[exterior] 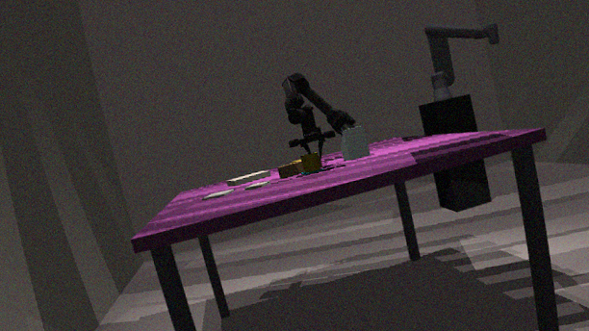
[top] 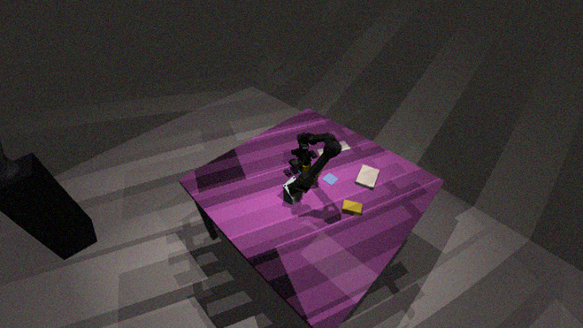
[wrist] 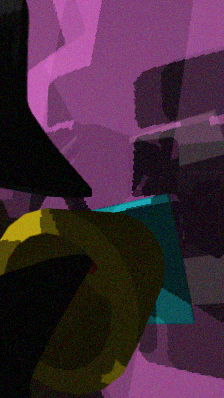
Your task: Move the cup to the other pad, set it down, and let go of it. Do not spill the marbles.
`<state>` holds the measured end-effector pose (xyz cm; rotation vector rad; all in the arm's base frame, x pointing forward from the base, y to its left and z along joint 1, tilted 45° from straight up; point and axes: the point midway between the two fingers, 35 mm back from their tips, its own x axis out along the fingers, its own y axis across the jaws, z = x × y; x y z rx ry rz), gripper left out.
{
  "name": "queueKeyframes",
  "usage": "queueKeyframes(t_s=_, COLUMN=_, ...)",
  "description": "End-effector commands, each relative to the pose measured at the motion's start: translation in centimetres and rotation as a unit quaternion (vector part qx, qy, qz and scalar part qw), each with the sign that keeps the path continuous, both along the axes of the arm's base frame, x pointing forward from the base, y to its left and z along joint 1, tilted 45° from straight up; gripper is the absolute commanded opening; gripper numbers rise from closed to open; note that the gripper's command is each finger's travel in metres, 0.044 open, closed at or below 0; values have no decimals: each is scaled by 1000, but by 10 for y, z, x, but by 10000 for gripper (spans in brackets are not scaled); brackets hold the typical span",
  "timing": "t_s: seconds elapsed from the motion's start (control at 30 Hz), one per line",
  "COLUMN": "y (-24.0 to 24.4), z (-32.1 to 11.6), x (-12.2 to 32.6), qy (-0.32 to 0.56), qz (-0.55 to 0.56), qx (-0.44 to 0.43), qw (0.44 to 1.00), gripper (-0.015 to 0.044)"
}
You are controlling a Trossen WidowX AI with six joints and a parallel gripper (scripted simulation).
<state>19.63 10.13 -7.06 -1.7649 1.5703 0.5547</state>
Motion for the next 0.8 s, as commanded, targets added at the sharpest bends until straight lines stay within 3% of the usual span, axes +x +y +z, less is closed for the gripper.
queueKeyframes(t_s=0.0, y=3, z=2, x=0, qy=-1, qz=-2, qx=1, qw=1000, gripper=146)
queueKeyframes(t_s=0.77, y=28, z=27, x=-6, qy=1, qz=0, qx=-1, qw=1000, gripper=146)
